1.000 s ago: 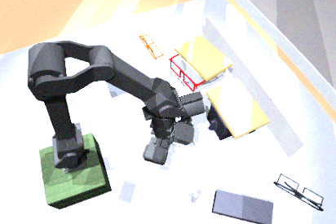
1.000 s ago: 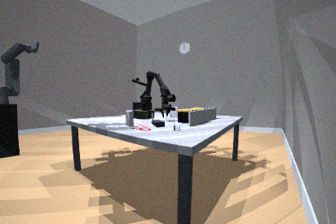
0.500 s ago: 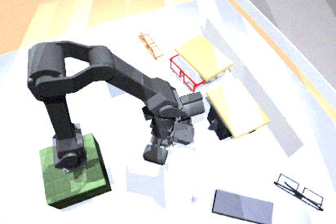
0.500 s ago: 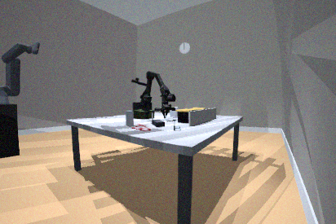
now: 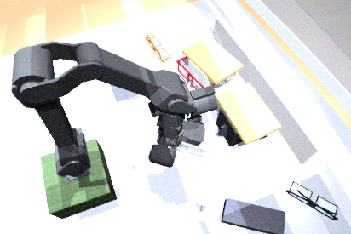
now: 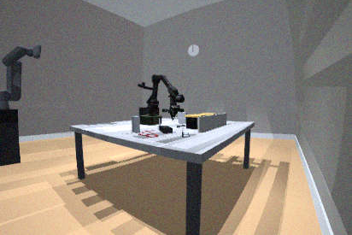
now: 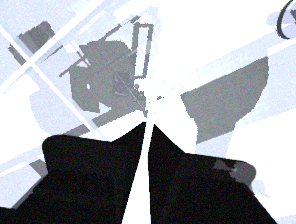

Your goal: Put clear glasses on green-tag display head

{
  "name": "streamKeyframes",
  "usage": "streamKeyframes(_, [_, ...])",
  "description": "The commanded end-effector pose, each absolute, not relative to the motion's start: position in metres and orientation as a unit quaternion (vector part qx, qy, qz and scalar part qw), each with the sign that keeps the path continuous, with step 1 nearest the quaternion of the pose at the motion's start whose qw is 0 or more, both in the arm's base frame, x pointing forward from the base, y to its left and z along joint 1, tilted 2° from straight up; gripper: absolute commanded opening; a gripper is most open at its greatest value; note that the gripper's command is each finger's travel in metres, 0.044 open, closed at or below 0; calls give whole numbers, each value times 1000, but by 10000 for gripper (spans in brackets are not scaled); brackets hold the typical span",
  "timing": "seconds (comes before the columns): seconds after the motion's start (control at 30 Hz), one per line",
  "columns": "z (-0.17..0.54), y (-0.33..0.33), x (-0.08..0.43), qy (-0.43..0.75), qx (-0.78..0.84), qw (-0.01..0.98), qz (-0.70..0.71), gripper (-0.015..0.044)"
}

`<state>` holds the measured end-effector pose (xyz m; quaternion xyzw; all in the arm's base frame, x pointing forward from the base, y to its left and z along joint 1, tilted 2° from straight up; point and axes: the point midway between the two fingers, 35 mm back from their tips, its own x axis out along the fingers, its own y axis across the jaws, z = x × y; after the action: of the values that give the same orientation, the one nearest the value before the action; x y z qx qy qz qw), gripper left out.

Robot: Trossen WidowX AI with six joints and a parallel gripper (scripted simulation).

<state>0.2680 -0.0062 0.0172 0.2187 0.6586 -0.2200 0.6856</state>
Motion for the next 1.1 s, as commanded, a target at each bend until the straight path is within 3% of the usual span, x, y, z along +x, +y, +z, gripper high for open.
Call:
streamKeyframes(0.0, [47,-6,270,653,221,690,-220,0])
streamKeyframes(0.43, [82,-9,272,650,227,689,-227,0])
streamKeyframes(1.07, [83,-92,258,616,309,655,-310,0])
